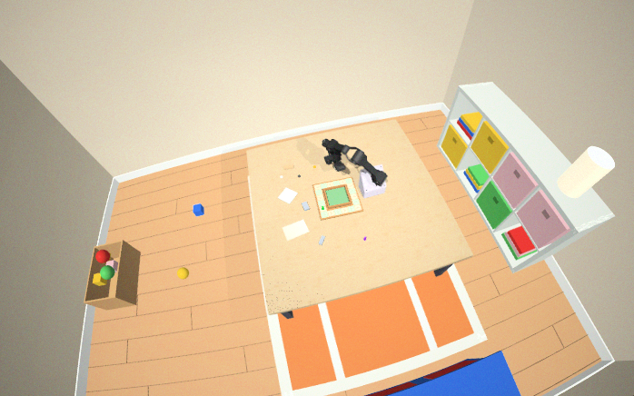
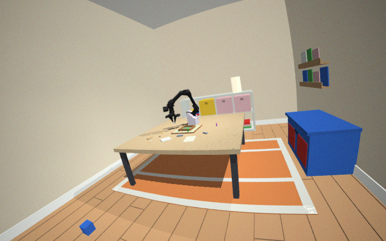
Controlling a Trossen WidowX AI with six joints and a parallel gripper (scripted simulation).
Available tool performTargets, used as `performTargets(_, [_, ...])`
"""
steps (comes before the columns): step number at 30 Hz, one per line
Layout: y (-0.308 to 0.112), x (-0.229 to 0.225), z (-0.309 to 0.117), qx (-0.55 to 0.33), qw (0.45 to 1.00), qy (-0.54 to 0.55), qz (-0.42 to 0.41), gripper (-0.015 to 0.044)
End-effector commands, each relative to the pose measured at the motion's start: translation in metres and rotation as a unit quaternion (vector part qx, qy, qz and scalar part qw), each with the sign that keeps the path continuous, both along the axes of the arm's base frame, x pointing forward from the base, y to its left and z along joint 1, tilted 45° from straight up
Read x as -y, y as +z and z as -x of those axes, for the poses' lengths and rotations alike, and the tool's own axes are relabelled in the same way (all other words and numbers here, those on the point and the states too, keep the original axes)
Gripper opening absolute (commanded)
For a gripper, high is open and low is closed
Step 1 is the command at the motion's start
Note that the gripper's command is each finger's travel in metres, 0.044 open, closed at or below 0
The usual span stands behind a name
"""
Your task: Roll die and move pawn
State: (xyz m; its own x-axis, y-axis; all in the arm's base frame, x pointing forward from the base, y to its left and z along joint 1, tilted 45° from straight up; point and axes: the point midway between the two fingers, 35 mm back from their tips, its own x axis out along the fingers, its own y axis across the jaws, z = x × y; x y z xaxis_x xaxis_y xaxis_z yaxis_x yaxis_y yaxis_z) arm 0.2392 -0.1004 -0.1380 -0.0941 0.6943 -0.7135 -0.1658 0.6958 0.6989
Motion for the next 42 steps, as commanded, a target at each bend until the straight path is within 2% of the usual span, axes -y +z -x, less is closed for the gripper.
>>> performTargets(1, [0.032,0.024,-0.001,0.004,1.0,0.002,0.004,0.0])
performTargets(9, [0.034,0.023,-0.002,-0.002,1.0,-0.005,0.005,0.0])
performTargets(22, [0.055,-0.007,-0.019,-0.117,0.984,-0.128,0.027,0.0])
performTargets(42, [0.086,-0.059,-0.035,-0.287,0.905,-0.31,0.05,0.0])
